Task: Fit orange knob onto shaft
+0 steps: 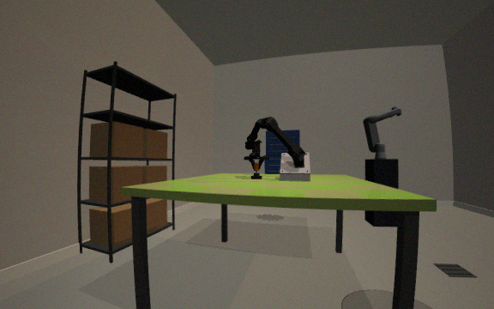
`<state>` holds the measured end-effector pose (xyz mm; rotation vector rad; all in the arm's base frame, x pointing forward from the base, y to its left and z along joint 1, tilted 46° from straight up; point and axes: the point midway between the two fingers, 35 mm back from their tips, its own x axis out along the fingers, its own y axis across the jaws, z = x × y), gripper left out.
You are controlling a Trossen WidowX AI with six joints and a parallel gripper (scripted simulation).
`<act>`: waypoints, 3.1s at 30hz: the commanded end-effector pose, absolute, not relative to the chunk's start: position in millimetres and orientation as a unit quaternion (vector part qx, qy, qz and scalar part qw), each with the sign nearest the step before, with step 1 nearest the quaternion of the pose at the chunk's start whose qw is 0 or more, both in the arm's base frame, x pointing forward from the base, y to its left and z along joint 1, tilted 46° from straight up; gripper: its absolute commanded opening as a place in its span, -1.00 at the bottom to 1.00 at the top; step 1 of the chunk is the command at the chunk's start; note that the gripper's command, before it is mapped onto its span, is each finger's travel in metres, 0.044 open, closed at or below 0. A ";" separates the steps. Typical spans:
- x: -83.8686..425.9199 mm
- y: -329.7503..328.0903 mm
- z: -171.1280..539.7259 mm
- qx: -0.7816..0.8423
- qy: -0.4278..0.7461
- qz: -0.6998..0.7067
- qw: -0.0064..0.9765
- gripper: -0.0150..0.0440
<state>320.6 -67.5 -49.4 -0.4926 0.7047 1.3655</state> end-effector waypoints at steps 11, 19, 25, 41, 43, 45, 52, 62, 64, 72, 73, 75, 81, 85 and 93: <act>320.5 -67.8 -50.2 -0.288 0.254 0.637 0.668 -0.49; 321.1 -66.4 -51.1 -0.288 0.253 0.637 0.668 -0.49; 321.2 -66.4 -50.7 -0.288 0.253 0.637 0.668 -0.49; 321.4 -69.5 -47.3 -0.291 0.251 0.638 0.667 -0.49; 321.5 -69.6 -47.2 -0.306 0.236 0.644 0.660 -0.49; 321.6 -69.9 -47.2 -0.329 0.213 0.652 0.649 -0.49; 320.3 -68.8 -49.5 -0.356 0.186 0.660 0.635 -0.49; 321.1 -66.4 -51.1 -0.356 0.185 0.660 0.635 -0.49; 321.3 -66.0 -51.3 -0.356 0.185 0.660 0.635 -0.49; 321.3 -66.1 -51.0 -0.356 0.185 0.660 0.635 -0.49; 321.3 -65.8 -51.3 -0.356 0.185 0.660 0.635 -0.49; 321.3 -65.8 -51.3 -0.356 0.185 0.660 0.635 -0.49; 320.9 -68.8 -48.3 -0.356 0.186 0.660 0.635 -0.49; 321.1 -69.5 -47.2 -0.364 0.177 0.663 0.630 -0.49; 320.8 -69.4 -48.6 -0.420 0.116 0.676 0.594 -0.49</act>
